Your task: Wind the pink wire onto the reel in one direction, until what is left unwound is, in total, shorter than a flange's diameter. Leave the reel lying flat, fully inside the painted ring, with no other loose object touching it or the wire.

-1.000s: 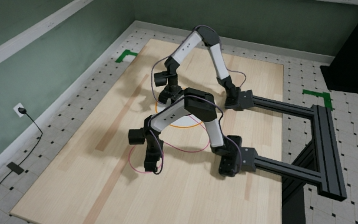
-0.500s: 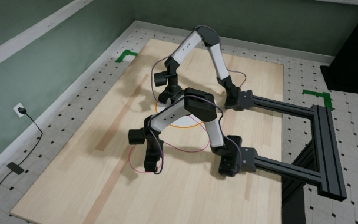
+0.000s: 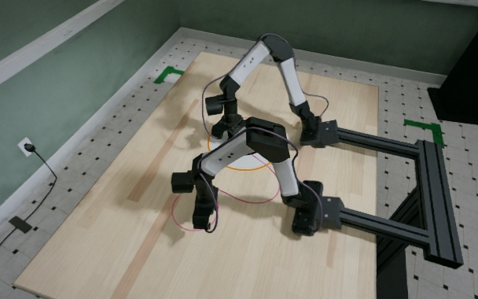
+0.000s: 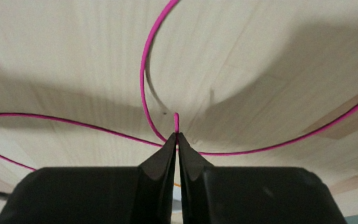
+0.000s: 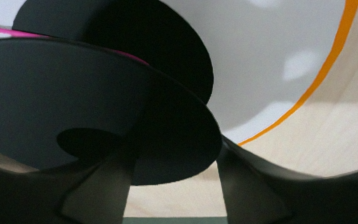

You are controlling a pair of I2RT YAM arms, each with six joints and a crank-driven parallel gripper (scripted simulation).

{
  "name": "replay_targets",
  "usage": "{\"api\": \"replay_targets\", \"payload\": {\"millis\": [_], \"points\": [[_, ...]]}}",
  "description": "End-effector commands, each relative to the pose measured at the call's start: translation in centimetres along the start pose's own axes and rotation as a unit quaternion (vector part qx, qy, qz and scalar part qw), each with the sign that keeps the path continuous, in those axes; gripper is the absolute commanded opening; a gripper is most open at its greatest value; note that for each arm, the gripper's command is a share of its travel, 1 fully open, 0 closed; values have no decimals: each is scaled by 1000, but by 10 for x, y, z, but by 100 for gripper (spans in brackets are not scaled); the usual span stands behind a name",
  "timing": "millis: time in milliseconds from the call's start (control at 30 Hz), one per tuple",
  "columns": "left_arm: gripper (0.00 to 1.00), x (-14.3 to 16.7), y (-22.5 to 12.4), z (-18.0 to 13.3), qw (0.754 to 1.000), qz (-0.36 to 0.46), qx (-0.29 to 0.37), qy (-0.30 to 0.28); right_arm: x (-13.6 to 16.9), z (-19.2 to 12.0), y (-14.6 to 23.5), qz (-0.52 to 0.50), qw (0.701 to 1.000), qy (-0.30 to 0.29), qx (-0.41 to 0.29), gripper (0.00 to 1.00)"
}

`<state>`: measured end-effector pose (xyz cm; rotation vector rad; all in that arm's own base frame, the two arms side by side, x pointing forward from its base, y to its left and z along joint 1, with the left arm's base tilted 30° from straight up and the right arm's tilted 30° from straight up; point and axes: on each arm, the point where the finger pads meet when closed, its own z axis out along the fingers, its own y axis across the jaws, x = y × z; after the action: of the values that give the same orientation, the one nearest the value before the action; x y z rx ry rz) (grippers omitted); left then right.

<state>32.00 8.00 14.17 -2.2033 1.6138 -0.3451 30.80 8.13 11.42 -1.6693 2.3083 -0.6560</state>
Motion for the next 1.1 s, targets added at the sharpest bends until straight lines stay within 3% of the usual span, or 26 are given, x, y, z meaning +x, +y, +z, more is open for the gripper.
{"api": "replay_targets", "payload": {"millis": [0, 167, 233, 300, 500, 733, 800, 833, 1067], "points": [[0, 0, -6, -10, 1000, -2, 22, 5, 0, 1, -6, 64, 998, -17, 11, 58], [0, -1, -6, -10, 1000, -2, 23, 2, 27, 2, 3, 241, 970, -19, 8, 58], [0, -1, -6, -10, 1000, -2, 23, 2, 27, 2, 3, 241, 970, -19, 8, 58], [0, -1, -6, -10, 1000, 1, 27, -10, 36, 2, 12, 338, 941, -20, 6, 58], [0, 0, -6, -10, 999, 21, 28, -14, 55, 4, 56, 506, 862, -18, -4, 58], [0, 0, -9, -9, 998, 63, 25, -9, 32, 4, 98, 664, 747, -15, -17, 58], [0, 0, -9, -9, 998, 63, 25, -9, 32, 4, 98, 664, 747, -15, -17, 58], [0, 0, -9, -9, 997, 71, 20, 5, 28, 4, 99, 709, 704, -14, -21, 58], [0, 0, -5, -4, 996, 68, 3, 50, 16, 4, 93, 828, 560, -14, -27, 58]]}}
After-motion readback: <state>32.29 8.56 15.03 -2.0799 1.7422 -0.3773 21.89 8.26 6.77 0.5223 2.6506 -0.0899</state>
